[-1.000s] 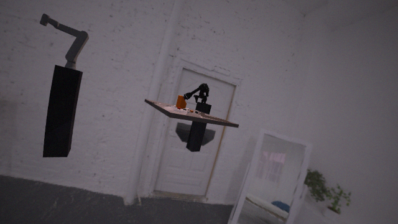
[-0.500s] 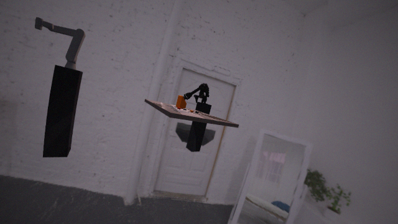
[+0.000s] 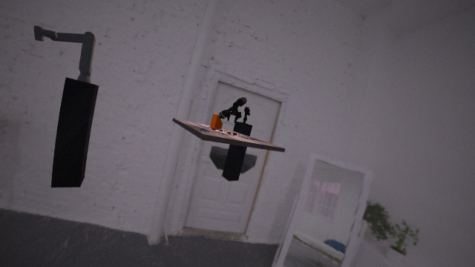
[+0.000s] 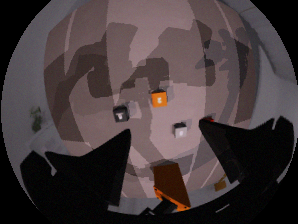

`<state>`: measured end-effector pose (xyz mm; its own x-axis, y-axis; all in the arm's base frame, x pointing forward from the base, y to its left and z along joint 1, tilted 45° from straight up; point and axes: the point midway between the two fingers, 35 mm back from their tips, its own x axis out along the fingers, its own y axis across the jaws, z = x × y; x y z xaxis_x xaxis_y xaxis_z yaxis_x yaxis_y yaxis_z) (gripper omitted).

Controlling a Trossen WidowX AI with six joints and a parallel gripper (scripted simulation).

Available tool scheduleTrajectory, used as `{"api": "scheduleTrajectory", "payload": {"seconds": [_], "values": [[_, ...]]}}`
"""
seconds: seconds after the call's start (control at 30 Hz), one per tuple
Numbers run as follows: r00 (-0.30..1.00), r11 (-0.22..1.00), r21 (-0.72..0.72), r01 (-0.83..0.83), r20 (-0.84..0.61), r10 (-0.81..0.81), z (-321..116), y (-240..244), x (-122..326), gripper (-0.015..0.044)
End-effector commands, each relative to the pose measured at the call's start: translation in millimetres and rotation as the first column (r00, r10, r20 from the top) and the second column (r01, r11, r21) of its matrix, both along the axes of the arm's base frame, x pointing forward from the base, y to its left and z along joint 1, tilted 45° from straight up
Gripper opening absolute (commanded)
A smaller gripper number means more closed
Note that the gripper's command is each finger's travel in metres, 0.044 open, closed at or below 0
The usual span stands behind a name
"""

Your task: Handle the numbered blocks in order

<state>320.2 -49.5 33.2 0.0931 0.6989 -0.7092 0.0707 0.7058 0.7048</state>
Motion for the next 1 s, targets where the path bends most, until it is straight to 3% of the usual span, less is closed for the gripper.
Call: {"api": "scheduleTrajectory", "payload": {"seconds": [0.0, 0.5, 0.7, 0.97], "values": [[1.000, 1.000, -0.005, -0.009, 0.005, 0.009, -3.7, -3.3, 1.9, 0.0400], [1.000, 1.000, -0.005, -0.009, 0.005, 0.009, -3.7, -3.3, 1.9, 0.0400], [1.000, 1.000, -0.002, -0.009, 0.006, 0.009, -58.7, 51.4, 9.2, 0.0400], [1.000, 1.000, -0.001, -0.009, 0.006, 0.009, -61.0, 54.0, 9.1, 0.0400]]}}
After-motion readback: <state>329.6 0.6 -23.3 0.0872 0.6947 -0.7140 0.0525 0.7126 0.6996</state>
